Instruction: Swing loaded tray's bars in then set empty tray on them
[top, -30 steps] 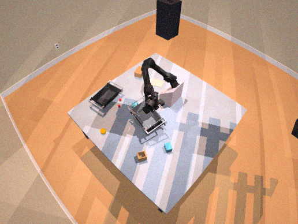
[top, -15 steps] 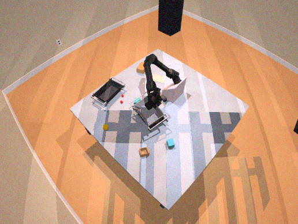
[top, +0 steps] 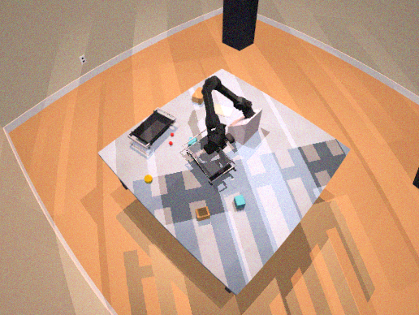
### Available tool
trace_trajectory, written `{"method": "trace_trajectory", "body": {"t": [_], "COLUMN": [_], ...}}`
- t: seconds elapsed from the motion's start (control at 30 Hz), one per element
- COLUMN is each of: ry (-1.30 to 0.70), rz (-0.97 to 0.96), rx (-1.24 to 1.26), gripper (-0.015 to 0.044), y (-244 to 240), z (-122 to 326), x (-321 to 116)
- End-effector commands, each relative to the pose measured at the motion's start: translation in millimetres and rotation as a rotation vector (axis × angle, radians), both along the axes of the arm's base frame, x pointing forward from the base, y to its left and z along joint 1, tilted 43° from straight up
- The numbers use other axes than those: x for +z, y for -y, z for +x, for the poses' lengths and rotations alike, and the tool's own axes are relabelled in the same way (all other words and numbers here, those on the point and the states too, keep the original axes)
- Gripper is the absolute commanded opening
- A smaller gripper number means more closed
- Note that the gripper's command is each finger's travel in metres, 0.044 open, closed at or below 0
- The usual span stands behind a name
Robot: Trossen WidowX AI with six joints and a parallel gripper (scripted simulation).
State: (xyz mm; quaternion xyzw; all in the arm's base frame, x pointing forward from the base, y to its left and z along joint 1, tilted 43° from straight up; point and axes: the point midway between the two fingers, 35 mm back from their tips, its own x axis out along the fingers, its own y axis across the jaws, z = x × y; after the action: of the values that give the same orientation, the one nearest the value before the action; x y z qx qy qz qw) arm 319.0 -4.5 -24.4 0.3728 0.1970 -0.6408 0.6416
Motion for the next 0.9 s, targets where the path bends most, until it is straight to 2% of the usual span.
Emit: {"method": "trace_trajectory", "body": {"t": [0.0, 0.87], "ry": [-0.022, -0.023], "rz": [0.005, 0.005], "rx": [-0.012, -0.012], "gripper": [0.0, 0.0], "y": [3.7, 8.2], "z": [-5.6, -8.3], "x": [-3.7, -9.8]}}
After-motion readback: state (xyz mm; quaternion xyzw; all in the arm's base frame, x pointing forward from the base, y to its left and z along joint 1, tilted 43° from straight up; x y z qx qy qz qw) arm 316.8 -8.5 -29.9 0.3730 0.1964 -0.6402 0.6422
